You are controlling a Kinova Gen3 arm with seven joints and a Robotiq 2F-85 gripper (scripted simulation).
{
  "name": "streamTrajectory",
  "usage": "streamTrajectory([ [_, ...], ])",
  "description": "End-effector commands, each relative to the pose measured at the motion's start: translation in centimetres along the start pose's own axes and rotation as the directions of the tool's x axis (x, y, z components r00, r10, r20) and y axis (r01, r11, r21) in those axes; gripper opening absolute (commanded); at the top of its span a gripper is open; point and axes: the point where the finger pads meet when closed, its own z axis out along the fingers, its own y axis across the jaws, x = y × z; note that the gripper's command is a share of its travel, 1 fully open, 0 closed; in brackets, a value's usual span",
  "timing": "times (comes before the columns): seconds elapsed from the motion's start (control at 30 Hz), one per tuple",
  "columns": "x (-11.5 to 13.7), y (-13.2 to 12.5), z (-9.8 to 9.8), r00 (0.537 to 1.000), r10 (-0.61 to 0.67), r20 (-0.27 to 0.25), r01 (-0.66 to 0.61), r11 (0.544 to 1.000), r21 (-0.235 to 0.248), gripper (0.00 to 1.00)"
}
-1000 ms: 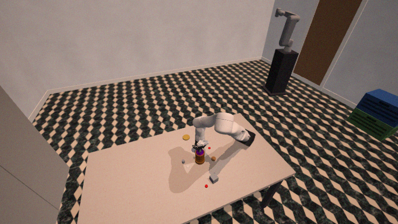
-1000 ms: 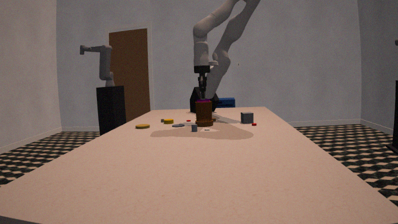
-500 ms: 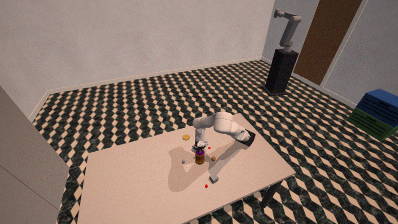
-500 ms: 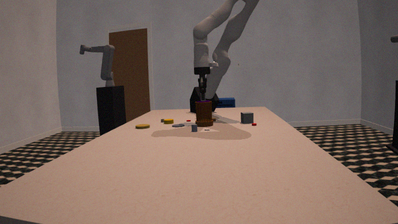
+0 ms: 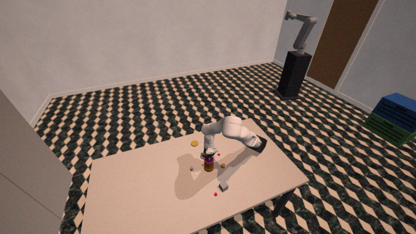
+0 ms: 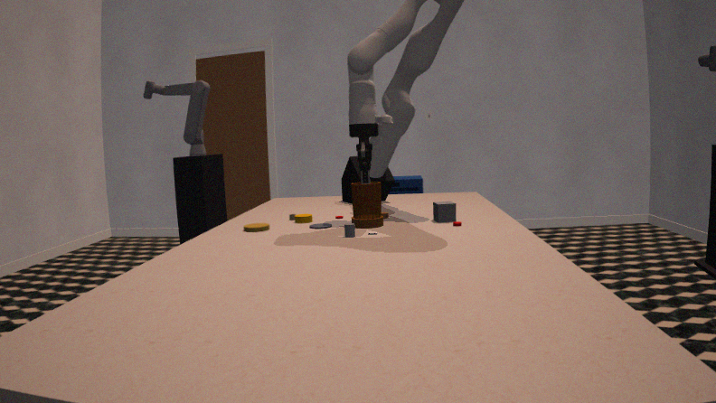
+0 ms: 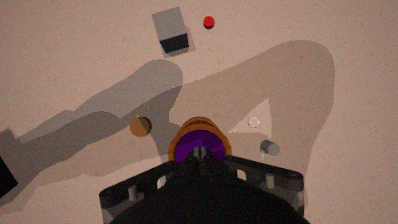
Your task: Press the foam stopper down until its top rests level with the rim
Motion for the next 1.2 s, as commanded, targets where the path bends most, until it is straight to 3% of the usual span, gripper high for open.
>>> streamTrajectory([
  [0.0, 0.0, 0.0, 0.2, 1.000, 0.001, -0.002, -0.001, 1.000, 0.001, 0.00],
  [1.17, 0.0, 0.0, 1.7, 1.000, 0.001, -0.002, -0.001, 1.000, 0.001, 0.00],
])
